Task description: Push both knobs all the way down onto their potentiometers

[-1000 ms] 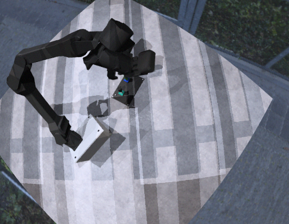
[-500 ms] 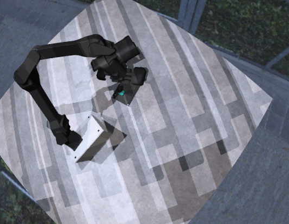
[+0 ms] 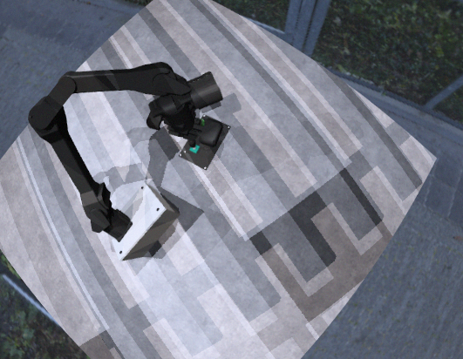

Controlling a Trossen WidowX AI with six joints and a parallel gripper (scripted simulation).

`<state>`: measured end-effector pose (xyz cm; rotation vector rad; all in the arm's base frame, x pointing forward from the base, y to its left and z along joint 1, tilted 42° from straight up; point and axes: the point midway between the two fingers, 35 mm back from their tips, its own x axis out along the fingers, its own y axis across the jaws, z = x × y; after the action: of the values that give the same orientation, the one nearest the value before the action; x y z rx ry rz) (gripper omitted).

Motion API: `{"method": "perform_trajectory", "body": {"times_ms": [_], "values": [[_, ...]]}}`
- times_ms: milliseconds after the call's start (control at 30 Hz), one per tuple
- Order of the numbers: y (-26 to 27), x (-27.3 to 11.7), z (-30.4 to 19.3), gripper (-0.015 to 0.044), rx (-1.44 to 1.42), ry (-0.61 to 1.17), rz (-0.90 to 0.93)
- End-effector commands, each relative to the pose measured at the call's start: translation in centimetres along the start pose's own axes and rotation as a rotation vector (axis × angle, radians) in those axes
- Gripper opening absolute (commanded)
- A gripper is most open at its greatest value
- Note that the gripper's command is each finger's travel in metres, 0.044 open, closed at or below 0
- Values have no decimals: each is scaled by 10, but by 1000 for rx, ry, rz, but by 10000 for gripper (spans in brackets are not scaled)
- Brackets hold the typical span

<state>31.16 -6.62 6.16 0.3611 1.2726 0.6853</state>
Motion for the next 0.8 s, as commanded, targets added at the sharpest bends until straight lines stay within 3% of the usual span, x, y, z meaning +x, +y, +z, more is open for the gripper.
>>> {"method": "perform_trajectory", "body": {"times_ms": [0, 767], "values": [[3, 15, -2, 0, 7, 10, 15], [4, 36, -2, 0, 7, 10, 16]]}}
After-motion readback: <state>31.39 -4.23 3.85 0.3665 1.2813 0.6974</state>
